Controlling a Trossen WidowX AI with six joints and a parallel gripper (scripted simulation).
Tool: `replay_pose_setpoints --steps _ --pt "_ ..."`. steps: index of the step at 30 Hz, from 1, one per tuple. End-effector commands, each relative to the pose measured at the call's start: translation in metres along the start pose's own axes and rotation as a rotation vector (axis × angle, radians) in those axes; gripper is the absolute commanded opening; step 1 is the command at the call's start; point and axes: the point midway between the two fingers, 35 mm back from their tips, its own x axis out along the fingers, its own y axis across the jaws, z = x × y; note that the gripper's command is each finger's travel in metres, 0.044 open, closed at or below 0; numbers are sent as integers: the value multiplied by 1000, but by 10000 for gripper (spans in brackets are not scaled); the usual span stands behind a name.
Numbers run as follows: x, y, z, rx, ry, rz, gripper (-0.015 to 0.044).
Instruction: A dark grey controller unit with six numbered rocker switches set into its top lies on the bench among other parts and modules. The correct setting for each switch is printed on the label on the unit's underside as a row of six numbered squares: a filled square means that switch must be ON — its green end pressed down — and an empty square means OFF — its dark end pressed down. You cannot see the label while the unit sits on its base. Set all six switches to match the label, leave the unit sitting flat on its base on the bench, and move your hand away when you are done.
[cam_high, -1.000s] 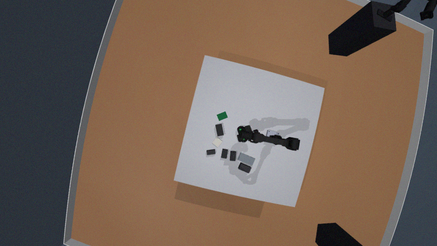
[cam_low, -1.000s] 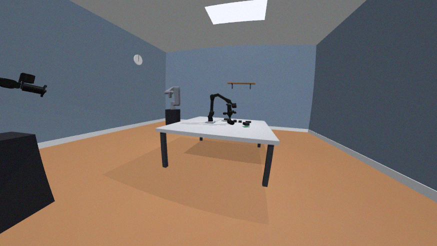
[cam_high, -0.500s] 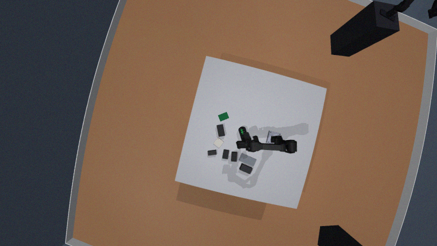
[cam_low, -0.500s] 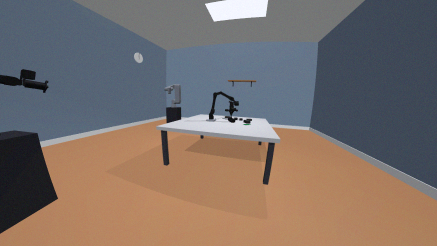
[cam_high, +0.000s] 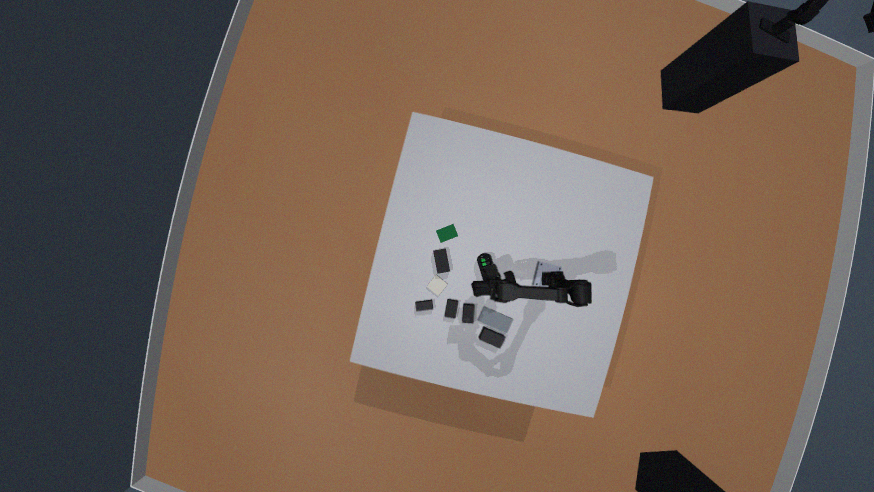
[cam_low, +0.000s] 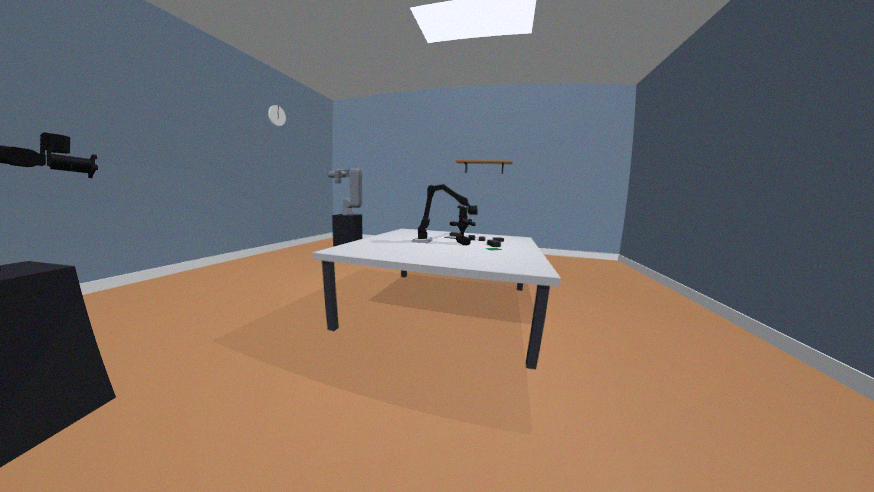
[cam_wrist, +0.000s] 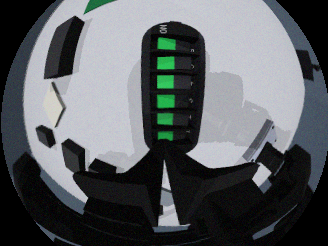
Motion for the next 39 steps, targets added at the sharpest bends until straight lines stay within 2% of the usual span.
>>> replay_pose_setpoints --steps 1,22,27,33,37,39 --pt "7 -1 0 5 -3 -4 0" --pt "16 -1 0 5 -3 -4 0" --pt "-26 0 0 5 -3 -4 0" --pt "-29 -1 3 5 -4 -4 0" --pt "-29 -3 39 5 -7 -5 0" --pt "-29 -4 41 5 -7 -5 0"
